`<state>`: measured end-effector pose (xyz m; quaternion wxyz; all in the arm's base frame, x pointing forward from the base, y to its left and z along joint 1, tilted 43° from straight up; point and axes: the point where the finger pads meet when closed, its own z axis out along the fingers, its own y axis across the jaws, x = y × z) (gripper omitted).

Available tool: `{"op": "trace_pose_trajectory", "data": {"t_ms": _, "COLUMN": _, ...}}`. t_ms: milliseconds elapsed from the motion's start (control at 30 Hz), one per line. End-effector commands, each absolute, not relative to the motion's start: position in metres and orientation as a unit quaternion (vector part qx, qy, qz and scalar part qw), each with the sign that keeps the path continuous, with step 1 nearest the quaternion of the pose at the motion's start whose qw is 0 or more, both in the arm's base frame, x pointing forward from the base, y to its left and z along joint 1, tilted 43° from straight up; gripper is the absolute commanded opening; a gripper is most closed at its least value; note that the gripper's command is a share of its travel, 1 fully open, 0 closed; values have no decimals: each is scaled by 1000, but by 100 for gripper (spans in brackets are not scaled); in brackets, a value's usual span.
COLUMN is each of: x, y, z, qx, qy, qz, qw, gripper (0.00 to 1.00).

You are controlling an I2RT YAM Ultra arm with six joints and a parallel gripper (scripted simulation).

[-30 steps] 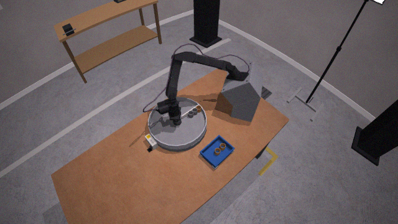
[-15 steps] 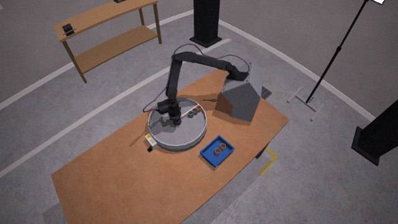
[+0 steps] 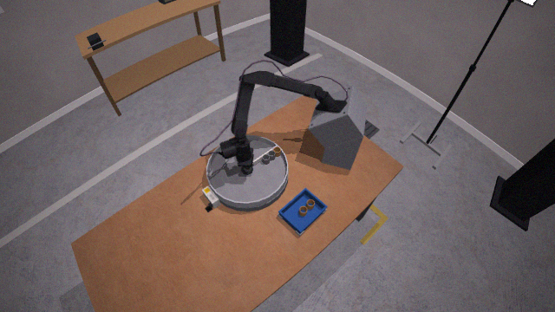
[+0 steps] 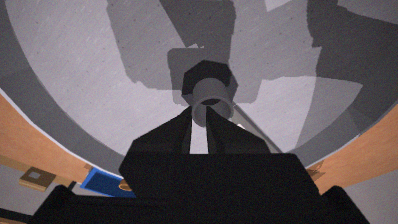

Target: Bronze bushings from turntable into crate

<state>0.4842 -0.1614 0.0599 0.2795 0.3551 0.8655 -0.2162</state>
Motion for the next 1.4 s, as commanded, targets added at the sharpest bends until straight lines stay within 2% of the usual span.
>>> {"op": "trace_pose_trajectory", "data": {"t_ms": 0, "x": 483, "y": -138, "z": 97, "qx": 351, "qy": 860, "qz": -211, "qw": 304, "gripper": 16}}
{"op": "trace_pose_trajectory", "data": {"t_ms": 1367, "x": 481, "y": -131, "z": 107, "qx": 352, "qy": 858, "qz": -210, "qw": 309, "gripper": 16}}
